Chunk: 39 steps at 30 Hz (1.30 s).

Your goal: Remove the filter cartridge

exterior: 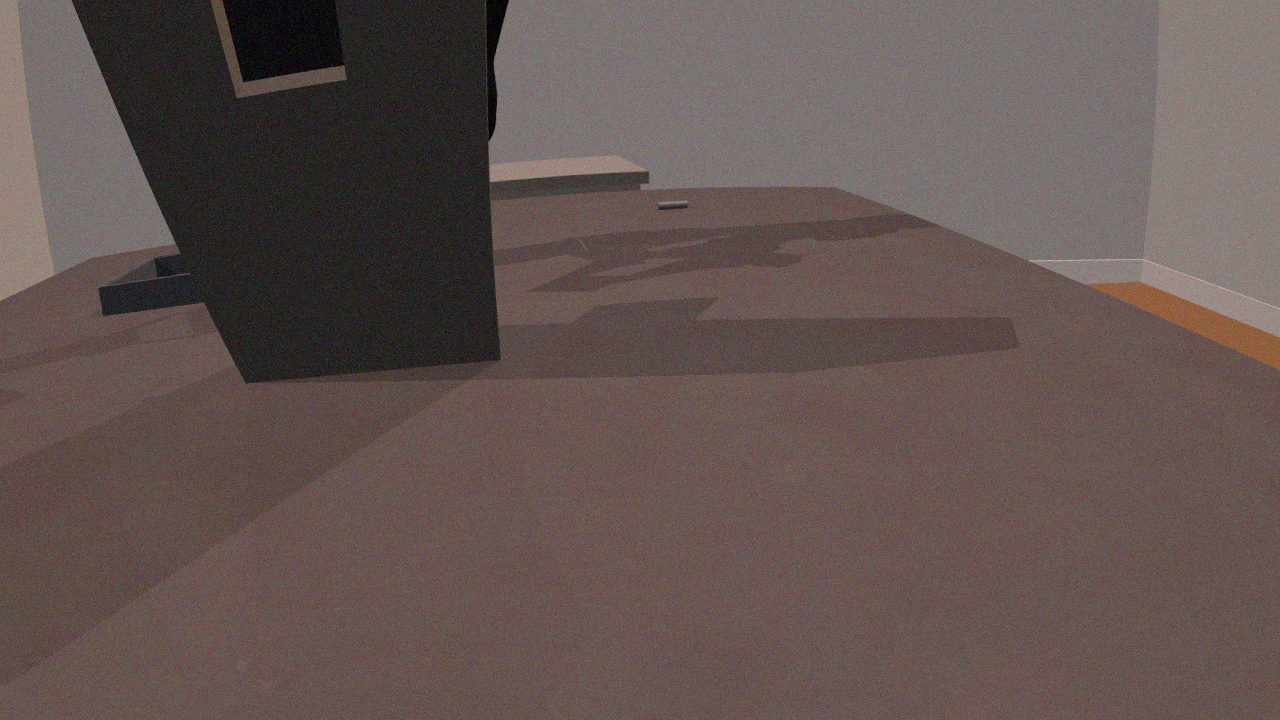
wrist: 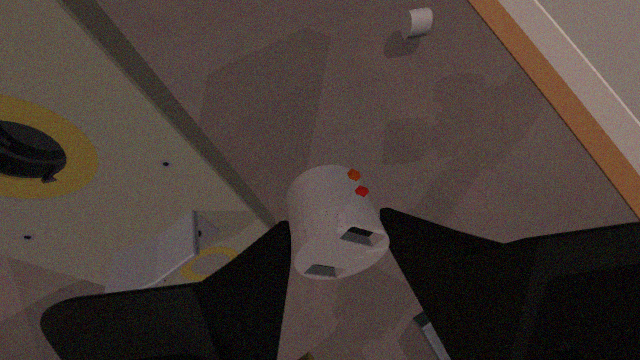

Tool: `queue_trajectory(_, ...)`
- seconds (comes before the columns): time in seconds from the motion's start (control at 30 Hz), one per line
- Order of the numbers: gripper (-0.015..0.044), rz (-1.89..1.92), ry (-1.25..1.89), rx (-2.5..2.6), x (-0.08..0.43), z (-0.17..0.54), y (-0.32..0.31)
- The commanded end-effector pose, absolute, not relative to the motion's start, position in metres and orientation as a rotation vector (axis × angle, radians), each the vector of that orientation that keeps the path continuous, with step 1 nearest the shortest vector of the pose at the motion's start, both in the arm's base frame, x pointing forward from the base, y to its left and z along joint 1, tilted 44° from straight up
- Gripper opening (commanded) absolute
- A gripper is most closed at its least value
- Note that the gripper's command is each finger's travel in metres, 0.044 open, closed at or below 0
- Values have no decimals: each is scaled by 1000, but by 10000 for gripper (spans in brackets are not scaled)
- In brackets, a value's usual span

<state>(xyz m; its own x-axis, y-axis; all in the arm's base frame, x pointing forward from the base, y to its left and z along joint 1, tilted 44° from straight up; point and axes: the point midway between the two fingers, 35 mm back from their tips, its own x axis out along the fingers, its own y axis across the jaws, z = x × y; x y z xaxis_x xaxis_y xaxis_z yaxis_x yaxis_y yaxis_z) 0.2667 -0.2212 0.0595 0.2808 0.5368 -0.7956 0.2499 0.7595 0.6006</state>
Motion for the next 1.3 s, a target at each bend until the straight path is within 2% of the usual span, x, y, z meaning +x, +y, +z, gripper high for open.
queue_trajectory(0.0,0,42,1365,812,247,42,-245)
queue_trajectory(0.37,0,-492,1448,1006,186,0,-308)
queue_trajectory(0.6,0,-514,1450,1013,182,-3,-309)
queue_trajectory(1.27,0,-932,1499,1128,63,-78,-302)
